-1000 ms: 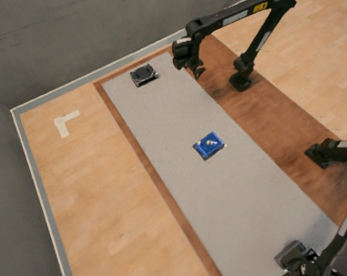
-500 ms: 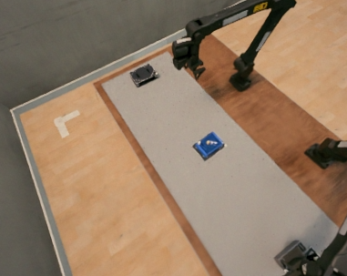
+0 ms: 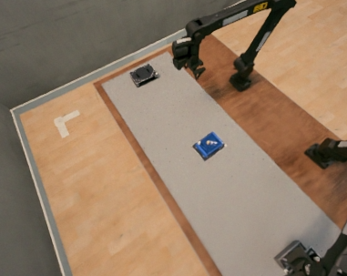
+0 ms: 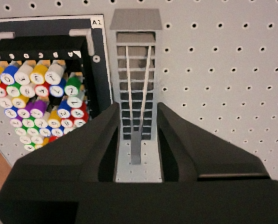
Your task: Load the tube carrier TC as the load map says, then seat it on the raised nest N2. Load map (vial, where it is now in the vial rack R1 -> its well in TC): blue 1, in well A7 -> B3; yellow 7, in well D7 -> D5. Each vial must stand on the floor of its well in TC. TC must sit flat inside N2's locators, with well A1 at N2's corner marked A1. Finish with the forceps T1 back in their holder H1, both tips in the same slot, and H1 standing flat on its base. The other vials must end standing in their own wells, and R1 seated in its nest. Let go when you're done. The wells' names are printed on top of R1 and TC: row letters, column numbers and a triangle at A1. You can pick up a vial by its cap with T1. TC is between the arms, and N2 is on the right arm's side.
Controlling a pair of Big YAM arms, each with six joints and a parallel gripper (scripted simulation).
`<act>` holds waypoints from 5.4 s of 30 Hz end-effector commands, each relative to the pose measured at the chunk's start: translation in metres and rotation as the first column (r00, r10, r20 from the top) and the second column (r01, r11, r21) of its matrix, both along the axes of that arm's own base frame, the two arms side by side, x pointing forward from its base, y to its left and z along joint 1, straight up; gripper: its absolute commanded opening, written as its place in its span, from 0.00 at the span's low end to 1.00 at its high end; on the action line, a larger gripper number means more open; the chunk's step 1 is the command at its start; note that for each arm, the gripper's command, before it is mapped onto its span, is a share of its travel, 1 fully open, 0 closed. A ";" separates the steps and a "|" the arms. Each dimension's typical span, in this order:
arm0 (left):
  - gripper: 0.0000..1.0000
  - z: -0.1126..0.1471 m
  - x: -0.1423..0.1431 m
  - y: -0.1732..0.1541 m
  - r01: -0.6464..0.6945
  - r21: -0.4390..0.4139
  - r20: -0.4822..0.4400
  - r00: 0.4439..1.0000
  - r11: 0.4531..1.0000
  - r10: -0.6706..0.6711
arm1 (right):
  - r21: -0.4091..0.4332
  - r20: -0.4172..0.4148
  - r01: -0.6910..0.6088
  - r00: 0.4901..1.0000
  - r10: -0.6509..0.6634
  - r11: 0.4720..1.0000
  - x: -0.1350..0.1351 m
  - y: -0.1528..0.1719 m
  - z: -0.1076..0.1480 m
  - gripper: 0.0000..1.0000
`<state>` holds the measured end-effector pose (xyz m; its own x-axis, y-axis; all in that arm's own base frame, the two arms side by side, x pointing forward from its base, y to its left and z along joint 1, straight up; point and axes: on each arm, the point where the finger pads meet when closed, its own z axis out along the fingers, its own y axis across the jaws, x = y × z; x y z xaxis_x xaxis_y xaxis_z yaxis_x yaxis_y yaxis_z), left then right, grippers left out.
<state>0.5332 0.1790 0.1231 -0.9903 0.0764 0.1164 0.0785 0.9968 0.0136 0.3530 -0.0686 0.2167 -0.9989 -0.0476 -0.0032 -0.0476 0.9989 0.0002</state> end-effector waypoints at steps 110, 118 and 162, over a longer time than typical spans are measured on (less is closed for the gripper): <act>0.24 0.101 -0.102 -0.070 -0.030 -0.020 0.128 0.991 0.999 0.032 | -0.007 0.032 0.013 0.999 -0.013 1.000 0.008 -0.001 0.012 1.00; 0.24 0.106 -0.122 -0.082 -0.030 -0.020 0.127 0.991 0.999 0.032 | -0.007 0.032 0.013 0.999 -0.013 1.000 0.008 -0.001 0.012 1.00; 0.24 0.118 -0.181 -0.119 -0.026 -0.023 0.115 0.993 0.999 0.029 | -0.007 0.032 0.013 0.999 -0.013 1.000 0.008 -0.001 0.012 1.00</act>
<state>0.3563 0.0654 0.2430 -0.9989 0.0448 -0.0115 0.0448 0.9990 0.0027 0.3530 -0.0686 0.2167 -0.9989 -0.0476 -0.0032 -0.0476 0.9989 0.0002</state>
